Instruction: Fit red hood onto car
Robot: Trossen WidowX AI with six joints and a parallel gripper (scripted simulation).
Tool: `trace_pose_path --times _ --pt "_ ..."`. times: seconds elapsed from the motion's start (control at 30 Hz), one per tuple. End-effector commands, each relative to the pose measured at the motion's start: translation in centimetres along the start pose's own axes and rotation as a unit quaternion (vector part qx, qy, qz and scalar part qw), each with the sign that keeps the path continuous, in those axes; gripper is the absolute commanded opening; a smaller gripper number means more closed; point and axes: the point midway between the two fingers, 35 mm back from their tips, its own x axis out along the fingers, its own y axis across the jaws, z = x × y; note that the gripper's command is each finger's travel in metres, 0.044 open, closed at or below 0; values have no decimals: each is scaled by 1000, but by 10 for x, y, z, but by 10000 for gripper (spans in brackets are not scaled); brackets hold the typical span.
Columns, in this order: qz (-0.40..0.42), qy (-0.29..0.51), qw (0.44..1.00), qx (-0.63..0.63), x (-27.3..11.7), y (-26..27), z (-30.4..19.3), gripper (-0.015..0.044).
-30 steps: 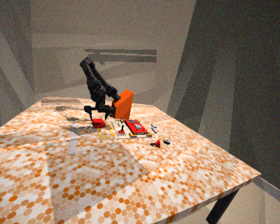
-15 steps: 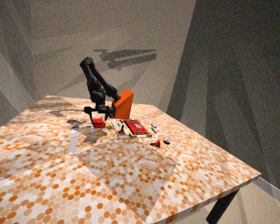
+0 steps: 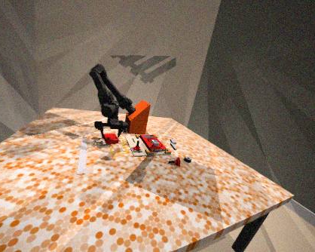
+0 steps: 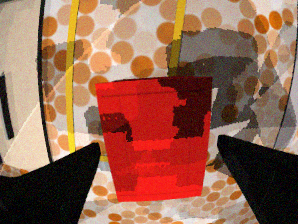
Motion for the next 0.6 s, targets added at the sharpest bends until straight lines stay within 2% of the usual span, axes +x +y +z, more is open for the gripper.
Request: trace_pose_path --times 0.0,0.43,0.53,0.57 --pt "2 0 1000 -3 2 2 0 440" --pt "2 0 1000 -4 9 2 -1 440" --pt "0 0 1000 0 7 0 0 361" --pt "0 0 1000 0 7 0 0 355"
